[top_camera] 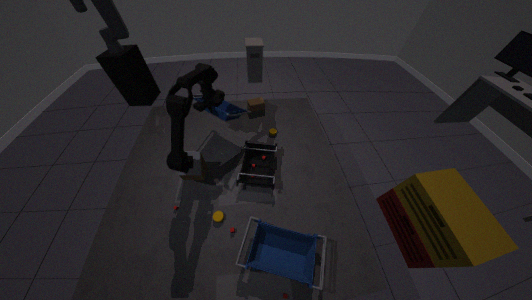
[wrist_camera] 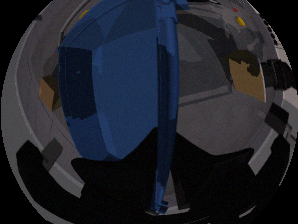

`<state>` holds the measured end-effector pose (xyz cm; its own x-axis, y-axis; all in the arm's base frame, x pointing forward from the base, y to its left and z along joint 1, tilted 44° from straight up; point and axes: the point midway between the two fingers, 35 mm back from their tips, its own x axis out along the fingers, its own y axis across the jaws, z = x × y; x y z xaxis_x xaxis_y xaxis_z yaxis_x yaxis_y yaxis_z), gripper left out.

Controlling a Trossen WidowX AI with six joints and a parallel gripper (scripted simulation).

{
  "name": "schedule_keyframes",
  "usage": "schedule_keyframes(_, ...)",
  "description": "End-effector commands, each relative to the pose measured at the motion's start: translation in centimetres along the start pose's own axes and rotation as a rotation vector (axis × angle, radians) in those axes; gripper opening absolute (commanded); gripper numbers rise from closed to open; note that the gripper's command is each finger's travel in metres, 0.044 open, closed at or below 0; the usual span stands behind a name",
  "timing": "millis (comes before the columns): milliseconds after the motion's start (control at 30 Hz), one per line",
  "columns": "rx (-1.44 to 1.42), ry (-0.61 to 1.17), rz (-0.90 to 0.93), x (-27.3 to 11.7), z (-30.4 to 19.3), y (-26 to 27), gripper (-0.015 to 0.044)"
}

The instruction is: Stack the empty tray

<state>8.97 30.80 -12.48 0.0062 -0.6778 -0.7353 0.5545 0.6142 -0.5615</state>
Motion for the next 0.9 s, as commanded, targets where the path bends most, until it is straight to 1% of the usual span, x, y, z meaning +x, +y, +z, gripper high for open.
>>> schedule_keyframes(0,0.081,0.016,0.05,-2.0,2.6,0.5,0.0)
schedule_keyframes(433,0.292,0.029,0.064,-3.0,9.8,0.7,0.0)
schedule_keyframes(867,0.508,0.031,0.068,-3.1,17.1,-0.4,0.0)
